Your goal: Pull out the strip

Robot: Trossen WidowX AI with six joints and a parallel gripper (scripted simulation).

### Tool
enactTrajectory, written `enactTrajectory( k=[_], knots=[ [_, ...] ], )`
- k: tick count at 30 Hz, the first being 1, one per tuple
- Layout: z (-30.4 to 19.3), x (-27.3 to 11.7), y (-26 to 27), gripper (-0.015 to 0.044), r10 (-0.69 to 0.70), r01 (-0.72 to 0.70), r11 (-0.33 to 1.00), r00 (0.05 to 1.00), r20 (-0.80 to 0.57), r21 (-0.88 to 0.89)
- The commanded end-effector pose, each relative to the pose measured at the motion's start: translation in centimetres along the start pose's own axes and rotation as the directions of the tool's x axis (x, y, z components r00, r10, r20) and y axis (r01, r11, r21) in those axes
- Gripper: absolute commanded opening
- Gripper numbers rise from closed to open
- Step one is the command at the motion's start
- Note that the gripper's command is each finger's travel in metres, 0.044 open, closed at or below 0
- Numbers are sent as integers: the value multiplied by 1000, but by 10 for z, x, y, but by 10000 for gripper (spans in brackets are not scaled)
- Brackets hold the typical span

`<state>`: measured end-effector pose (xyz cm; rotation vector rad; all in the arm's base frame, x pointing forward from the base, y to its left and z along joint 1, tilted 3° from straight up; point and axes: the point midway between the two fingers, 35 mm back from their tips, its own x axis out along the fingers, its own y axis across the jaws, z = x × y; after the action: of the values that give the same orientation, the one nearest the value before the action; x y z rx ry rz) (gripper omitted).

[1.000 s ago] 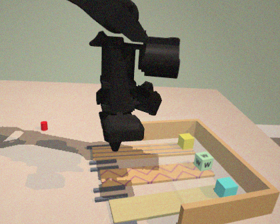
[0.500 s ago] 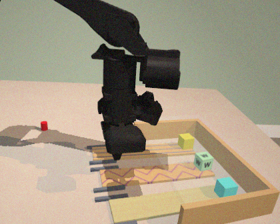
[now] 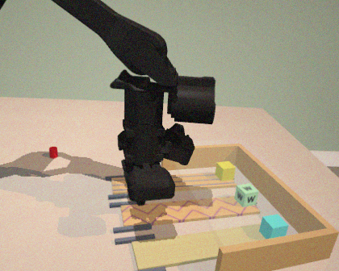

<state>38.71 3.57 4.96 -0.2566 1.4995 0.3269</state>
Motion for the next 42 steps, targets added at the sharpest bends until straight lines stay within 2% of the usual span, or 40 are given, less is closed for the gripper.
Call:
enactTrajectory(
  k=[1, 10, 42],
  knots=[
    [-2, 8, 0, 0, -3, 3, 1000, 1000, -5, 4],
    [-3, 21, 2, 0, -2, 2, 1000, 1000, -6, 4],
    [-4, 23, 3, 0, -2, 2, 1000, 1000, -6, 4]
  ],
)
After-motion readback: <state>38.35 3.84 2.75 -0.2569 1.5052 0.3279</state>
